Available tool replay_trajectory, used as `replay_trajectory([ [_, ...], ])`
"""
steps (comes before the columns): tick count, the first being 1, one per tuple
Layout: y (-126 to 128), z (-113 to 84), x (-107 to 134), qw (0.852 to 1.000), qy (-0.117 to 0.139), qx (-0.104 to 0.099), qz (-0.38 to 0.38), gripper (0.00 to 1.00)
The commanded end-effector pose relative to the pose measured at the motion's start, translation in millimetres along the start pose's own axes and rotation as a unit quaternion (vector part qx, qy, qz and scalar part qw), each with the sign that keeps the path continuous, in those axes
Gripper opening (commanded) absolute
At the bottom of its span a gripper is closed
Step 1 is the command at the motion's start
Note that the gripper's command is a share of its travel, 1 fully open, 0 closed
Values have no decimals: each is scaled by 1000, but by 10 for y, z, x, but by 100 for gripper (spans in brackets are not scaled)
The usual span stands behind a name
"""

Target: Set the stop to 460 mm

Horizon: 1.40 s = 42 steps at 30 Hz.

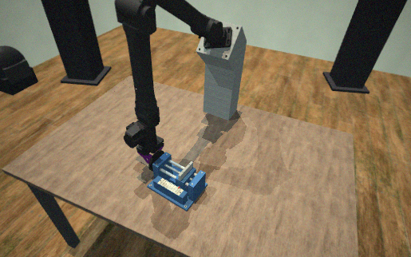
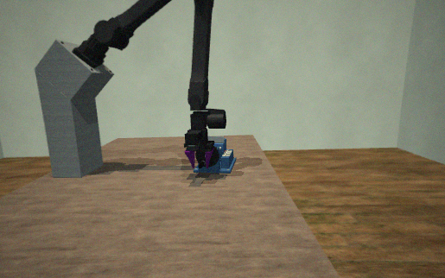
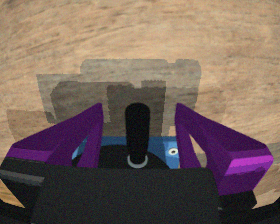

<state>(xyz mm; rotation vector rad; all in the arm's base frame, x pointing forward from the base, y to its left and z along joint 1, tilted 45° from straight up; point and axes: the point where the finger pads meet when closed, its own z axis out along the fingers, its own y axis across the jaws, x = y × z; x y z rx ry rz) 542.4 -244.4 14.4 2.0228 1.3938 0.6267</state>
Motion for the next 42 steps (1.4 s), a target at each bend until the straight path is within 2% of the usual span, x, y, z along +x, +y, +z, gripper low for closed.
replay_trajectory([
  [1, 88, -60, 42, 1000, 0, -6, -1, 53],
  [19, 96, -71, 42, 1000, 0, -7, -1, 53],
  [23, 73, -231, -18, 1000, -3, -6, 0, 53],
  [29, 68, -764, -60, 1000, -5, -7, -1, 53],
  [31, 68, -764, -60, 1000, -5, -7, -1, 53],
  [35, 61, -1043, -58, 1000, -5, -7, -1, 53],
  [38, 61, -1102, -32, 1000, -4, -7, -2, 53],
  [39, -86, -976, -12, 1000, -1, 12, 0, 53],
  [42, -86, -975, -6, 1000, -1, 12, -1, 53],
])
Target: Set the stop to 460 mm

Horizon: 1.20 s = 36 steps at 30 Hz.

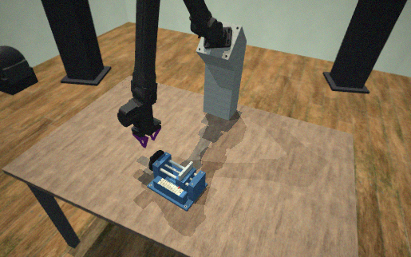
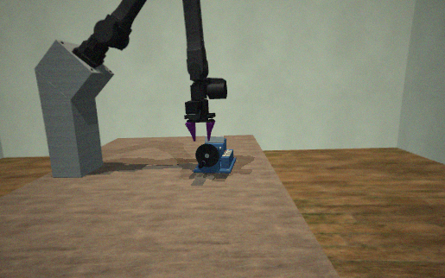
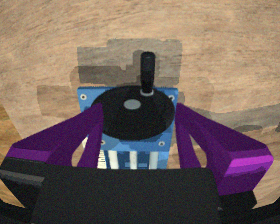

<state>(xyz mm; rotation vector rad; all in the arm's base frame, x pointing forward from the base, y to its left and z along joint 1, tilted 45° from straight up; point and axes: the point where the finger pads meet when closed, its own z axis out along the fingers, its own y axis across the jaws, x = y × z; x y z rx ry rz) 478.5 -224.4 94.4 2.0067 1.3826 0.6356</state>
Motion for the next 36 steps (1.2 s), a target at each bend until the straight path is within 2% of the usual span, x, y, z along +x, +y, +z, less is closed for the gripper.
replay_trajectory([
  [1, -174, 60, -14, 1000, 0, 22, 0, 53],
  [7, 0, -28, -14, 1000, -1, 2, -3, 53],
  [12, 2, -42, -14, 1000, -1, 1, -3, 53],
  [19, -25, -232, -65, 1000, -5, 3, 0, 53],
  [23, 61, -241, -69, 1000, -6, -4, 1, 53],
  [24, -28, -106, 52, 1000, 2, 12, 0, 53],
  [27, 133, -105, 231, 1000, 2, 11, 2, 53],
  [30, 445, -108, 569, 1000, 2, 9, 2, 53],
  [31, 501, -164, 573, 1000, 2, 2, 2, 53],
  [34, 702, -111, 851, 1000, 2, 8, 2, 53],
  [36, 781, -113, 939, 1000, 2, 7, 2, 53],
])
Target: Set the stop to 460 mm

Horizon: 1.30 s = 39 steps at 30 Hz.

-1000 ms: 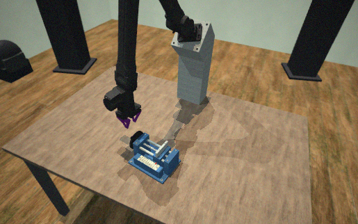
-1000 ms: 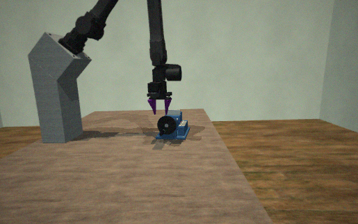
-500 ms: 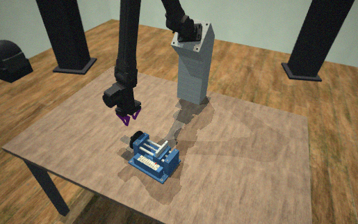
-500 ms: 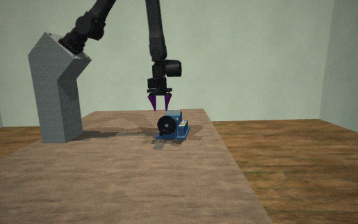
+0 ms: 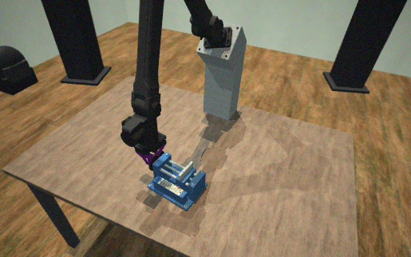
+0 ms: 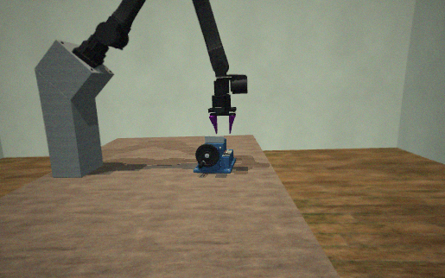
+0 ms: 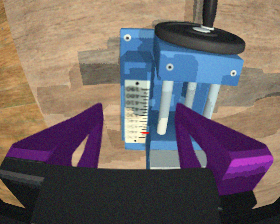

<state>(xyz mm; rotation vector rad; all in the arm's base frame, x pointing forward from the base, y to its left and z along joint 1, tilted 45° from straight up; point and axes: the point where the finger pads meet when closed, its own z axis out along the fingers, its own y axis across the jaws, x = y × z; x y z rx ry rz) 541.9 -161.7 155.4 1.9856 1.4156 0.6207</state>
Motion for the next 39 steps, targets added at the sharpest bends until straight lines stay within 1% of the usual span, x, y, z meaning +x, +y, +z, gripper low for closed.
replay_trajectory([
  [1, 118, 12, 118, 1000, 2, 4, 18, 53],
  [2, 109, 16, 3, 1000, -6, 5, 25, 53],
  [4, 109, 16, 3, 1000, -6, 5, 25, 53],
  [5, -43, 42, -16, 999, -7, 18, 26, 53],
  [9, -43, 42, -14, 999, -6, 18, 26, 53],
  [10, -5, 32, 37, 1000, -3, 14, 22, 53],
  [11, 132, -28, 87, 1000, 1, -1, 19, 53],
  [12, 184, -70, 98, 1000, 2, -8, 17, 53],
  [13, 198, -87, 96, 1000, 2, -10, 17, 53],
  [15, 176, -71, 91, 1000, 2, -7, 17, 53],
  [39, 176, -71, 91, 1000, 2, -7, 17, 53],
])
